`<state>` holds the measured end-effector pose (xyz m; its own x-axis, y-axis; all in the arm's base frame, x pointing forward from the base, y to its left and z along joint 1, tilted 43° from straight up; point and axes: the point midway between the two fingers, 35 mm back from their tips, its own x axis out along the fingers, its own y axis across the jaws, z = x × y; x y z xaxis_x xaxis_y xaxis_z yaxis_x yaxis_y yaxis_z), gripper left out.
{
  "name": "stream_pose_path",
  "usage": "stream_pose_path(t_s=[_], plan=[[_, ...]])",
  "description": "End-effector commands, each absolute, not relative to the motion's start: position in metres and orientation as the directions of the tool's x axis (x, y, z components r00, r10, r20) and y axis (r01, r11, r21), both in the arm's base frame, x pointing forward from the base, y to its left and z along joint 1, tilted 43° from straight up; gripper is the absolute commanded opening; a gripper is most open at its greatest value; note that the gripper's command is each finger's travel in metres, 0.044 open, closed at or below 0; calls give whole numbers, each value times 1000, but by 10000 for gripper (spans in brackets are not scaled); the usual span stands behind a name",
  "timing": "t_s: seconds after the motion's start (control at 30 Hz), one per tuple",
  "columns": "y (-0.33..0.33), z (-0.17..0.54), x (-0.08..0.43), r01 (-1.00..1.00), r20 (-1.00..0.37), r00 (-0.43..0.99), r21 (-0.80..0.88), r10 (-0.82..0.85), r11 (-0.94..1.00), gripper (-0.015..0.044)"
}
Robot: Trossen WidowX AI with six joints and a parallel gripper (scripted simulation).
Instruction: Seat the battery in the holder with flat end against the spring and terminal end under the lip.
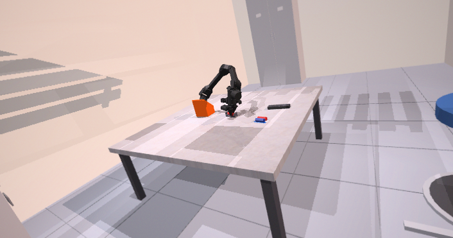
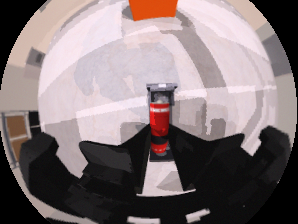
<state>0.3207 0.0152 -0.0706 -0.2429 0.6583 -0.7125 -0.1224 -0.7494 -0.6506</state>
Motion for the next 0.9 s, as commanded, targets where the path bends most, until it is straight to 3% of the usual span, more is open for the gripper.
stream_pose_path(t_s=[0.0, 0.87], plan=[[16, -72, 325, -116, -720, -211, -653, 661, -749, 74], [19, -71, 319, -115, -745, -116, -646, 656, -754, 74]])
